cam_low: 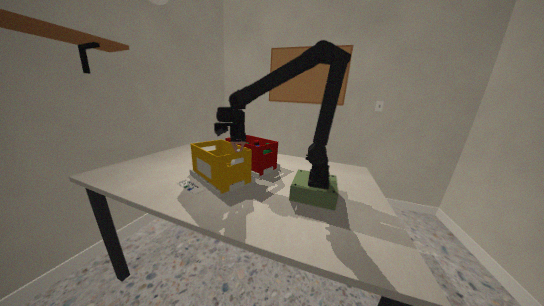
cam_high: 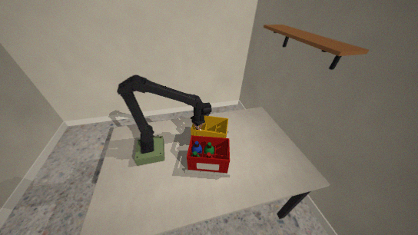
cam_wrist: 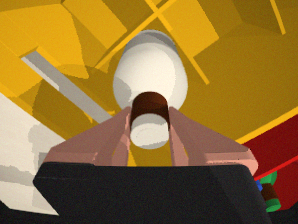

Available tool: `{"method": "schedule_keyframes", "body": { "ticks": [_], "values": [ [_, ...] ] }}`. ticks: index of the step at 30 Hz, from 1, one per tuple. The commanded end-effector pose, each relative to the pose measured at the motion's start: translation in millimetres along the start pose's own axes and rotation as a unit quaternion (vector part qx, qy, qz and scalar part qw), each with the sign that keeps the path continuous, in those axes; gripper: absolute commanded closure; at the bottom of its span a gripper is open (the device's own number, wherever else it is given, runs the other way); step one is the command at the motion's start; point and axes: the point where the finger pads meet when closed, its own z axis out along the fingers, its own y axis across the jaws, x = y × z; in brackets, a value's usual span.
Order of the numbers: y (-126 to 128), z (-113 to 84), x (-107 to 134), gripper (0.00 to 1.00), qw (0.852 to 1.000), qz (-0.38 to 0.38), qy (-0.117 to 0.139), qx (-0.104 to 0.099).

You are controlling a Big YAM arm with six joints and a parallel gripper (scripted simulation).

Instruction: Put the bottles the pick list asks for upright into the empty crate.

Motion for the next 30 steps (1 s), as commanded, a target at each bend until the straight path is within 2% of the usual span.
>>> {"method": "schedule_keyframes", "body": {
  "ticks": [1,7,9,13,30],
  "values": [
    [0.6,-6.5,-5.8,1.0,1.0,0.003,-0.012,0.005],
    [-0.6,-10.4,-9.3,1.0,1.0,0.003,-0.022,0.009],
    [1.2,-5.3,-4.7,1.0,1.0,0.003,-0.016,0.007],
    [-4.0,-6.6,-11.5,1.0,1.0,0.001,-0.016,0.007],
    [-3.8,-6.1,-11.4,1.0,1.0,0.001,-0.016,0.007]
  ]
}}
